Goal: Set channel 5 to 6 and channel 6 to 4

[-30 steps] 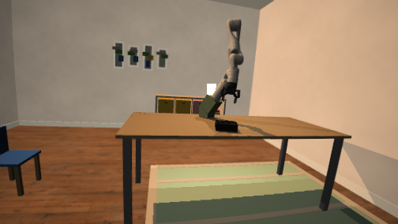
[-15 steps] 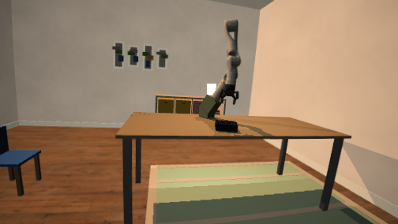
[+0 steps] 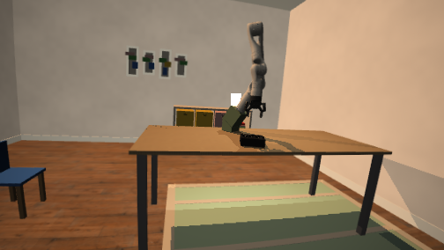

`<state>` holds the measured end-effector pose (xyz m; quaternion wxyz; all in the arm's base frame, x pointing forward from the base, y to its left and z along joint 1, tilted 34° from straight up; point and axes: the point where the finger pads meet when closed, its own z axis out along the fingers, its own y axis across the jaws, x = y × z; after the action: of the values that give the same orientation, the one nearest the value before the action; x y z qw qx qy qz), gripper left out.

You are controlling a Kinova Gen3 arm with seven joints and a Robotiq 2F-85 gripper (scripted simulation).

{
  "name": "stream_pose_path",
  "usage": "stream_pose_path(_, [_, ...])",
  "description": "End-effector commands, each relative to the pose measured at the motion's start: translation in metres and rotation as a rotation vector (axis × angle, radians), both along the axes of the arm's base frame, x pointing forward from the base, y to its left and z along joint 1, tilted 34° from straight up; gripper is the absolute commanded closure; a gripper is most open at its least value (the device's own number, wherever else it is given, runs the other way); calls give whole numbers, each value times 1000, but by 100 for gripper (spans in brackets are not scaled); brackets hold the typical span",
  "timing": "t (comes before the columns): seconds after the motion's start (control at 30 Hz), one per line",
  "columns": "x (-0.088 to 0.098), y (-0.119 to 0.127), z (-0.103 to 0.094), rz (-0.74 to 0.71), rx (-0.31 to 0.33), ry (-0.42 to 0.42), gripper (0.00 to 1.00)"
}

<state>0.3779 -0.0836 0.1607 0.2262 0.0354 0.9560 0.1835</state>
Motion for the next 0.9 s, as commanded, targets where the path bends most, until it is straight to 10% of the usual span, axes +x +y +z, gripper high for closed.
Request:
stream_pose_path(0.0, [0,0,0,0,0,0,0])
stream_pose_path(0.43, [5,-1,-2,-15,3,-1,0])
stream_pose_path(0.87, [57,-12,-17,-180,22,-33,0])
